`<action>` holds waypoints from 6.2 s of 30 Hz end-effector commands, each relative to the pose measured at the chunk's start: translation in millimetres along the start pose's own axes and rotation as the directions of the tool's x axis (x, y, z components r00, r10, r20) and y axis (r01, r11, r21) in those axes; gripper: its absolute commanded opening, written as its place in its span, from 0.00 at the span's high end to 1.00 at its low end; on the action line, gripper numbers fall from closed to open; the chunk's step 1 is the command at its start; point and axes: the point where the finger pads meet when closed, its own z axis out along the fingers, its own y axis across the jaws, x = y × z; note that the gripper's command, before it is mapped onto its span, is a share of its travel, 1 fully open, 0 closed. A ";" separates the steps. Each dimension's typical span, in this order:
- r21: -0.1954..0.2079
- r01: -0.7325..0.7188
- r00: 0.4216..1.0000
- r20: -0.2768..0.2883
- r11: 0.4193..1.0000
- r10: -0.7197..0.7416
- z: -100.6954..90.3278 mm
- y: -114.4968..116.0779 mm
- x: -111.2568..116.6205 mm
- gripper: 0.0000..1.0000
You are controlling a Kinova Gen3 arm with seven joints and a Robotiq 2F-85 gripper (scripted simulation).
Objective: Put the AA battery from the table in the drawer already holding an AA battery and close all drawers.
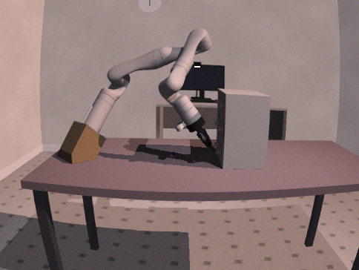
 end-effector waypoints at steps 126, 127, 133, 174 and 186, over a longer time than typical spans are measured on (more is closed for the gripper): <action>0.000 0.001 0.989 -0.151 1.000 -0.001 -200.4 0.1 5.8 1.00; 0.000 0.001 0.989 -0.151 1.000 -0.001 -200.4 0.1 5.8 1.00; 0.000 0.001 0.969 -0.246 1.000 -0.001 -220.8 0.0 7.2 1.00; 0.001 0.001 0.821 -0.571 1.000 0.000 -296.0 -0.1 12.2 1.00; 0.001 0.001 0.821 -0.571 1.000 0.000 -296.0 -0.1 12.2 1.00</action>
